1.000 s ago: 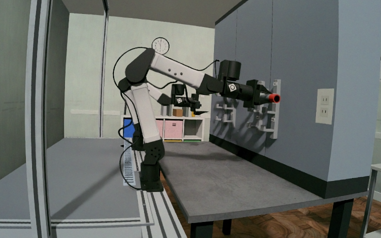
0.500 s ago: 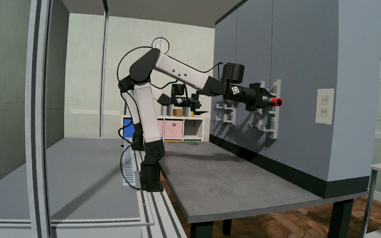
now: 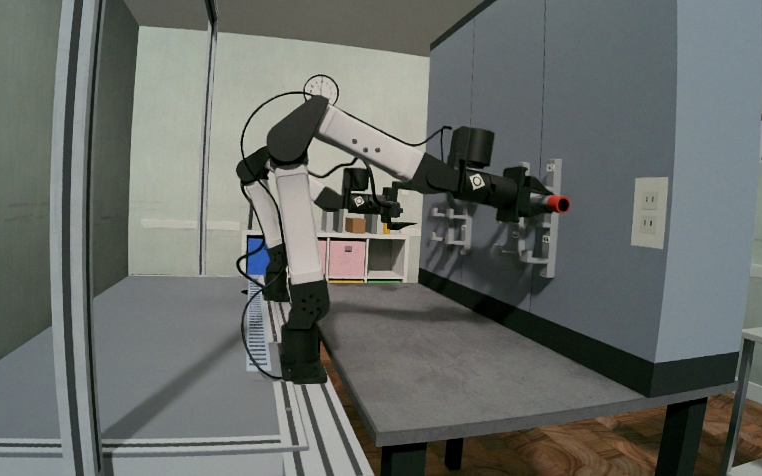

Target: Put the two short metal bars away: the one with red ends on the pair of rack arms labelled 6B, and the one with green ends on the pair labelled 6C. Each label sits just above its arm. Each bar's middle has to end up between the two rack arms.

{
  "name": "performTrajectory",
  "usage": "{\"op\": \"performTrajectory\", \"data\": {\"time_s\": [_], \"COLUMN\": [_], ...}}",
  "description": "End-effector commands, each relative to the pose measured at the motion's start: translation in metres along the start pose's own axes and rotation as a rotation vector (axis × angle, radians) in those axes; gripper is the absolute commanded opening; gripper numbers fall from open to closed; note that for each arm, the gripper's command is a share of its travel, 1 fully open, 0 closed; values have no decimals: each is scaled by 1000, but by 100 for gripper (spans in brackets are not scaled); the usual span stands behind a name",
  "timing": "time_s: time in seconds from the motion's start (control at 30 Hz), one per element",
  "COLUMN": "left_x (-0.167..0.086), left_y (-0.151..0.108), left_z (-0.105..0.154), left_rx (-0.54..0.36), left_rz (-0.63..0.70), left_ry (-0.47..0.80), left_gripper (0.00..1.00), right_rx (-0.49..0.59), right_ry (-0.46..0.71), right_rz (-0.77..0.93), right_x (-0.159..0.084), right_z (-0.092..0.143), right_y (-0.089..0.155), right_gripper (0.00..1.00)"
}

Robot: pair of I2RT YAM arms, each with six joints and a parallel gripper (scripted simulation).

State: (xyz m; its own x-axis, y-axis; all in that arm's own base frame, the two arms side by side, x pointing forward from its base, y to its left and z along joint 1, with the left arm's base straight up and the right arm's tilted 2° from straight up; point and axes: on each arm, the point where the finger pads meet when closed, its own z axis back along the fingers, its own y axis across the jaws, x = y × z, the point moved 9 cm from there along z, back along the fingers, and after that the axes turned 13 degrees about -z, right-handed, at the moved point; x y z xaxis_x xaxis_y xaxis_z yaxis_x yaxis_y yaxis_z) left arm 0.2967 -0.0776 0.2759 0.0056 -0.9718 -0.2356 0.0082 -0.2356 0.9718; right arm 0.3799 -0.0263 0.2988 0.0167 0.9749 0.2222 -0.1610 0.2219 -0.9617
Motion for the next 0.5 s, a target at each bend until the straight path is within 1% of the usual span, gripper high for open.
{"op": "performTrajectory", "data": {"time_s": [0.0, 0.47], "left_x": [-2, -2], "left_y": [2, 2], "left_z": [4, 4], "left_rx": [8, 8], "left_rz": [12, 12], "left_ry": [-5, -5], "left_gripper": [100, 100], "right_rx": [-121, -121], "right_ry": [-24, -24], "right_rz": [-14, -14], "right_x": [7, 8], "right_z": [-5, -16], "right_y": [-34, -38], "right_gripper": [0, 0]}}
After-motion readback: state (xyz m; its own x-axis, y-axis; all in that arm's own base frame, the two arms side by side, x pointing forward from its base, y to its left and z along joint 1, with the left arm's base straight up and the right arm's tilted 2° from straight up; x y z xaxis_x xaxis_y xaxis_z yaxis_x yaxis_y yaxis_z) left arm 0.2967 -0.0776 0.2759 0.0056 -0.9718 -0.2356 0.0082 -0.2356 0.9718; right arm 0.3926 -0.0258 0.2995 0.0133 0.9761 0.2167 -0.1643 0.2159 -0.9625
